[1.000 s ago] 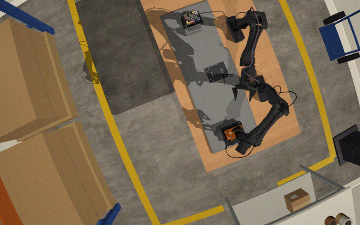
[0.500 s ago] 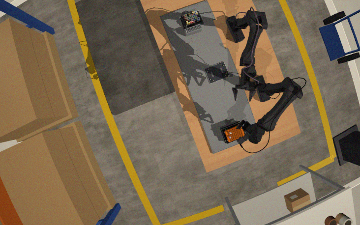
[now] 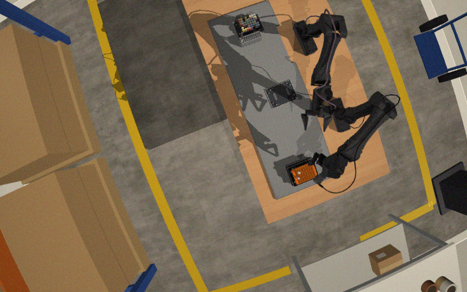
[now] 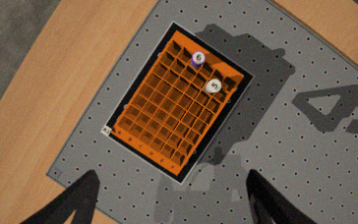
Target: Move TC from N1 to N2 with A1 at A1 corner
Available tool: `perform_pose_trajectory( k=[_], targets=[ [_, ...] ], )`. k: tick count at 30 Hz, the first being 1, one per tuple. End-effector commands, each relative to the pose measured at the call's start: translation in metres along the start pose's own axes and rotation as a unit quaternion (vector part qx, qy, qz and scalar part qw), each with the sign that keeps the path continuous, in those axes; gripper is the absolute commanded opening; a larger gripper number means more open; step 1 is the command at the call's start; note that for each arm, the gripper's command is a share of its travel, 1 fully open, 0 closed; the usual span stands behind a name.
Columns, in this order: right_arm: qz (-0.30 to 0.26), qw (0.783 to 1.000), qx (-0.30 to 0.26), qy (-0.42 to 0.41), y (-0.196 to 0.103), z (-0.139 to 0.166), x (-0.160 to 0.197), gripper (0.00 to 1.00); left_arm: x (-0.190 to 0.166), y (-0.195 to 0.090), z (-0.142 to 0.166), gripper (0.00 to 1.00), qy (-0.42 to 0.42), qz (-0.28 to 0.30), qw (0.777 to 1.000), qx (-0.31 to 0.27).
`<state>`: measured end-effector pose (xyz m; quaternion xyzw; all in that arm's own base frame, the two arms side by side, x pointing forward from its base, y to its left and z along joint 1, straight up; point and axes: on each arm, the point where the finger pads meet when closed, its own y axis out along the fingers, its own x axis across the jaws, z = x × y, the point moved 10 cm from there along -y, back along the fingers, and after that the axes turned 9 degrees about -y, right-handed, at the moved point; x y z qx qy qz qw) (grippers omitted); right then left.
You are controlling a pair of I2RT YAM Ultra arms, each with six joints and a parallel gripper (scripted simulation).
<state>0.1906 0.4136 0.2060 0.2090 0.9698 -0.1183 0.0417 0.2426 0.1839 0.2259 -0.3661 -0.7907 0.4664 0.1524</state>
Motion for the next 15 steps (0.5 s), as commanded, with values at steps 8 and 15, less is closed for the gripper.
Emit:
perform_pose_trajectory(
  k=[8, 15],
  targets=[
    [0.003, 0.999, -0.035, 0.000, -0.0010, -0.0226, -0.0041, 1.00, -0.0014, -0.0070, -0.0068, 1.00, -0.005, -0.002, 1.000, -0.027],
    [0.003, 0.999, -0.035, 0.000, -0.0010, -0.0226, -0.0041, 1.00, -0.0014, -0.0070, -0.0068, 1.00, -0.005, -0.002, 1.000, -0.027]
  ],
)
